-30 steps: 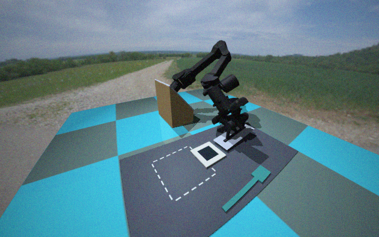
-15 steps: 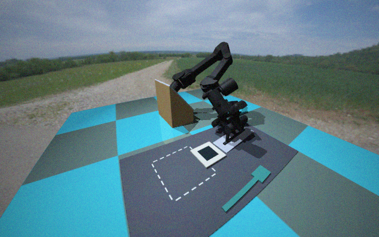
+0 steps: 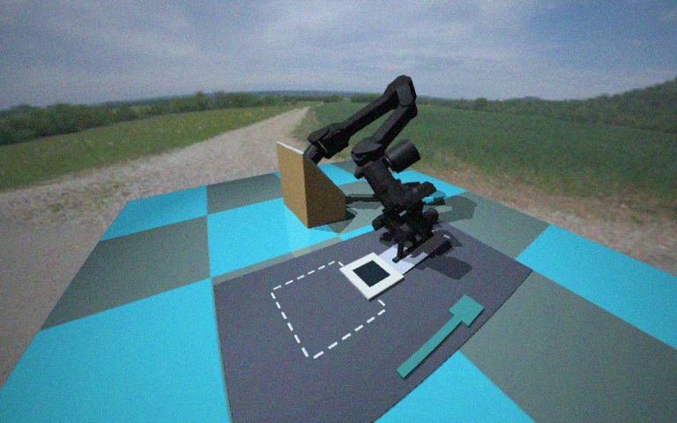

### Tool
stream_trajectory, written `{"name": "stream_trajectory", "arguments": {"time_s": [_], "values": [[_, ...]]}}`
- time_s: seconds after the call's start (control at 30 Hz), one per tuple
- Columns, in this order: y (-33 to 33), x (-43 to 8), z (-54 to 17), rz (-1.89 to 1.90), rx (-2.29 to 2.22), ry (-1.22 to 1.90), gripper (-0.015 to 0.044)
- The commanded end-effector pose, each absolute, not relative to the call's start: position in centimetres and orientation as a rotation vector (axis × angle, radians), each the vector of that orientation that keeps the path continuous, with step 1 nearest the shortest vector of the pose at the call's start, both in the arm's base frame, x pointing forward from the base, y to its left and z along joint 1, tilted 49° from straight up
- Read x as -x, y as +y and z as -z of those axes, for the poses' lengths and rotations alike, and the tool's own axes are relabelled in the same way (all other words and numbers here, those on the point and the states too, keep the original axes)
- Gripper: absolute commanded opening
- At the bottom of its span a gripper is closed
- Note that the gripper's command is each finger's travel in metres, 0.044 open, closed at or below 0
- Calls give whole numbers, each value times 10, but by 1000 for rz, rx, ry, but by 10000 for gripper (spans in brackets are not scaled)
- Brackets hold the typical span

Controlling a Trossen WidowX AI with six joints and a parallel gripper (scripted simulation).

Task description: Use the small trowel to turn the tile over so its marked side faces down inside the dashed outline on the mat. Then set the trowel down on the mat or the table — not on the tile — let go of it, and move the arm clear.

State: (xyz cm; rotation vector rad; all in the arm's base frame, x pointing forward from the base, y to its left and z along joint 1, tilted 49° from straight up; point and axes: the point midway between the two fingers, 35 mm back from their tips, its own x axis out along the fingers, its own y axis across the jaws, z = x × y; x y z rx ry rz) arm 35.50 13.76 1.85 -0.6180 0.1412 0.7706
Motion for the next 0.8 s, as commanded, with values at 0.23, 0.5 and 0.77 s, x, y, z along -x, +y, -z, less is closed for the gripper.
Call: {"name": "stream_trajectory", "arguments": {"time_s": [0.23,0.5,0.77], "values": [[123,-356,-4,-764,618,149,0],[120,-356,-3,-761,643,156,0],[114,-357,-12,-752,720,180,0]]}}
